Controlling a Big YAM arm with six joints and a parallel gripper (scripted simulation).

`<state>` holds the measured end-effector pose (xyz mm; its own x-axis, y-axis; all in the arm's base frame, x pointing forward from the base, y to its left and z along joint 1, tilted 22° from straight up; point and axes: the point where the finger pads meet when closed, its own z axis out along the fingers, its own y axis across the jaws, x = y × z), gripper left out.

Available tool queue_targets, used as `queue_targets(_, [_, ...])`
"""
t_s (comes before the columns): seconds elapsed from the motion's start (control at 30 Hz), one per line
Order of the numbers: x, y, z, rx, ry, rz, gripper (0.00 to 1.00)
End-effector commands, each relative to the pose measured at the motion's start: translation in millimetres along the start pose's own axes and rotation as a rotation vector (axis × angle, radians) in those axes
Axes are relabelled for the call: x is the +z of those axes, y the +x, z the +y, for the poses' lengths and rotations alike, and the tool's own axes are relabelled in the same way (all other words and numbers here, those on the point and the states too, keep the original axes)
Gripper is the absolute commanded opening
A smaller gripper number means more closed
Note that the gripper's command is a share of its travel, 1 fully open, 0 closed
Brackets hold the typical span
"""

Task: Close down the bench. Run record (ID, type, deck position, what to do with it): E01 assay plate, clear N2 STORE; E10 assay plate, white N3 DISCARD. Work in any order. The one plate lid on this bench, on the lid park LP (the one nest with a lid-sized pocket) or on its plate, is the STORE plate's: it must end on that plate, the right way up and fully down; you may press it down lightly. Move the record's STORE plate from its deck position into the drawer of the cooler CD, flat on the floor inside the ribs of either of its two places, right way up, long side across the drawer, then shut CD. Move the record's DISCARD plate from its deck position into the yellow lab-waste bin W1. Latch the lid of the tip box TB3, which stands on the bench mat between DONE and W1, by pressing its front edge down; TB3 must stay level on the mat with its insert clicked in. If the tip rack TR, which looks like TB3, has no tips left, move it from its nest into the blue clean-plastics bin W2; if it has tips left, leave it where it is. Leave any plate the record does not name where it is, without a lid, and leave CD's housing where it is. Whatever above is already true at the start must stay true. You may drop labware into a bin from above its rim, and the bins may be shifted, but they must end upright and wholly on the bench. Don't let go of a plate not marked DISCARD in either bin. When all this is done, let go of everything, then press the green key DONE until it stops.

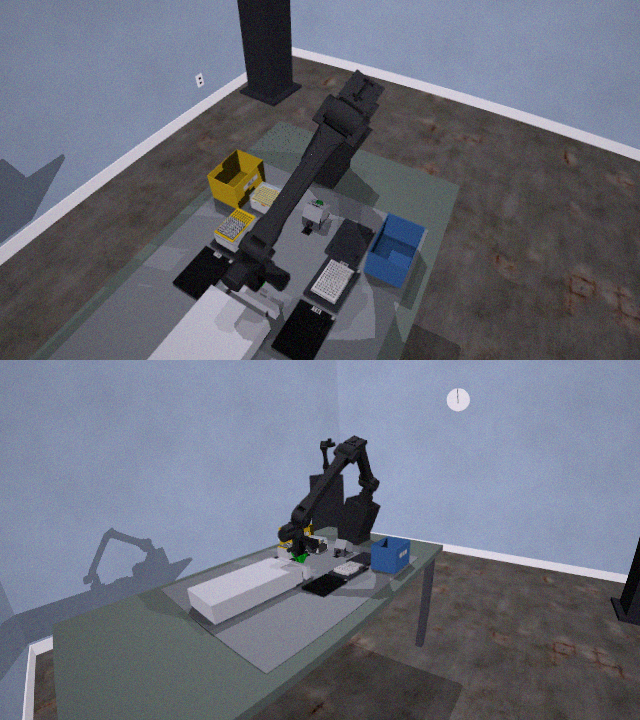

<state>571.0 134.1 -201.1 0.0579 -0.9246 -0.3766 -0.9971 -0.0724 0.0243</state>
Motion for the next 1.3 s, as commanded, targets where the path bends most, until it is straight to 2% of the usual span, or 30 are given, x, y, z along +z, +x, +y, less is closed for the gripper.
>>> queue_targets(0.0, [-24.6, 3.0, -39.2, -0.019, 0.087, -0.006, 0.00])
queue_targets(0.87, [-24.6, 3.0, -39.2, -0.019, 0.087, -0.006, 0.00])
queue_targets(0.9, [-15.1, 7.5, -32.6, -0.007, 0.060, -0.005, 0.00])
queue_targets(0.93, [-15.2, 7.9, -31.6, -0.003, 0.051, -0.005, 0.00])
queue_targets(1.03, [-16.0, 8.6, -38.6, -0.006, 0.063, -0.005, 0.00])
queue_targets(1.27, [-16.5, 8.5, -46.4, -0.004, 0.057, -0.005, 0.00])
